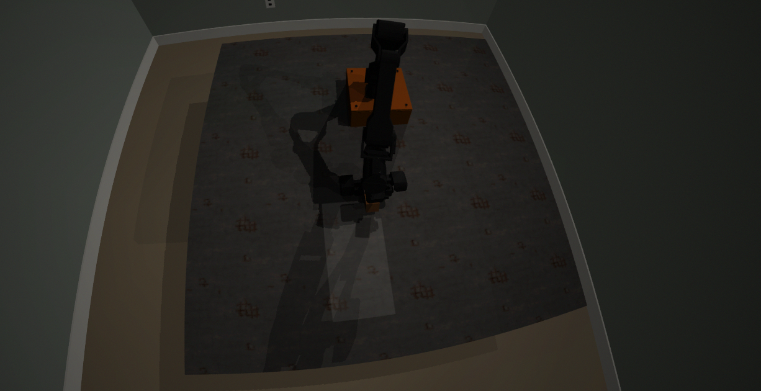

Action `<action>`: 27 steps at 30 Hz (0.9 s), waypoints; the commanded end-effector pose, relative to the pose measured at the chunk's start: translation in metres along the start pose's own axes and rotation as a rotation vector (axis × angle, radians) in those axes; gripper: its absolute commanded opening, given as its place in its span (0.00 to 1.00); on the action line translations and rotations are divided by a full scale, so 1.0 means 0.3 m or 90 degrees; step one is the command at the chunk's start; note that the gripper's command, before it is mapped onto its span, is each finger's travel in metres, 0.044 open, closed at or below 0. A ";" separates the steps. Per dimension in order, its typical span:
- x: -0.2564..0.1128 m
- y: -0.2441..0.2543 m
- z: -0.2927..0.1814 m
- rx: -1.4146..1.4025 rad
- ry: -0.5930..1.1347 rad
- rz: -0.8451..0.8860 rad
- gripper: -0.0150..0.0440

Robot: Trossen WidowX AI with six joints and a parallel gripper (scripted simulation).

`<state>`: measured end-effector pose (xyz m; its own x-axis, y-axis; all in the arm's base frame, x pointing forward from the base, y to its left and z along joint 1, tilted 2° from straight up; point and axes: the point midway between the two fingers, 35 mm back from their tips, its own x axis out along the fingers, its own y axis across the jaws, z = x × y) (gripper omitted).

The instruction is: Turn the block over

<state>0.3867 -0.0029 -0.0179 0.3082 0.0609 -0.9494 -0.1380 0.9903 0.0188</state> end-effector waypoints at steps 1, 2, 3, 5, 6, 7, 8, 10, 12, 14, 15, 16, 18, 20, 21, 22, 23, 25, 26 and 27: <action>-0.004 0.002 -0.005 0.000 -0.044 0.002 0.25; -0.004 0.002 -0.007 0.000 -0.054 0.002 0.25; -0.006 0.002 -0.008 0.000 -0.064 0.002 0.25; -0.008 0.003 -0.012 -0.001 -0.083 0.002 0.25; -0.010 0.003 -0.013 -0.001 -0.093 0.002 0.25; -0.012 0.003 -0.015 -0.001 -0.102 0.001 0.25; -0.014 0.003 -0.017 -0.002 -0.112 0.001 0.25; -0.017 0.004 -0.020 -0.002 -0.124 0.001 0.25; -0.017 0.004 -0.020 -0.002 -0.126 0.001 0.25; -0.017 0.004 -0.020 -0.002 -0.126 0.001 0.25; -0.016 0.003 -0.020 -0.002 -0.128 0.001 0.25; -0.011 0.003 -0.019 -0.002 -0.132 0.001 0.25; 0.006 0.001 -0.016 -0.001 -0.150 0.001 0.25; 0.023 -0.001 -0.013 0.000 -0.169 0.001 0.25; 0.031 -0.002 -0.013 0.000 -0.178 0.001 0.25; 0.039 -0.002 -0.012 0.001 -0.188 0.001 0.25; 0.046 -0.003 -0.011 0.001 -0.197 0.001 0.25; 0.059 -0.004 -0.011 0.002 -0.216 0.001 0.25; 0.065 -0.005 -0.011 0.002 -0.226 0.001 0.25; 0.071 -0.005 -0.012 0.002 -0.235 0.001 0.25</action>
<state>0.3894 -0.0041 -0.0324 0.5915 0.0929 -0.8009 -0.1387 0.9903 0.0124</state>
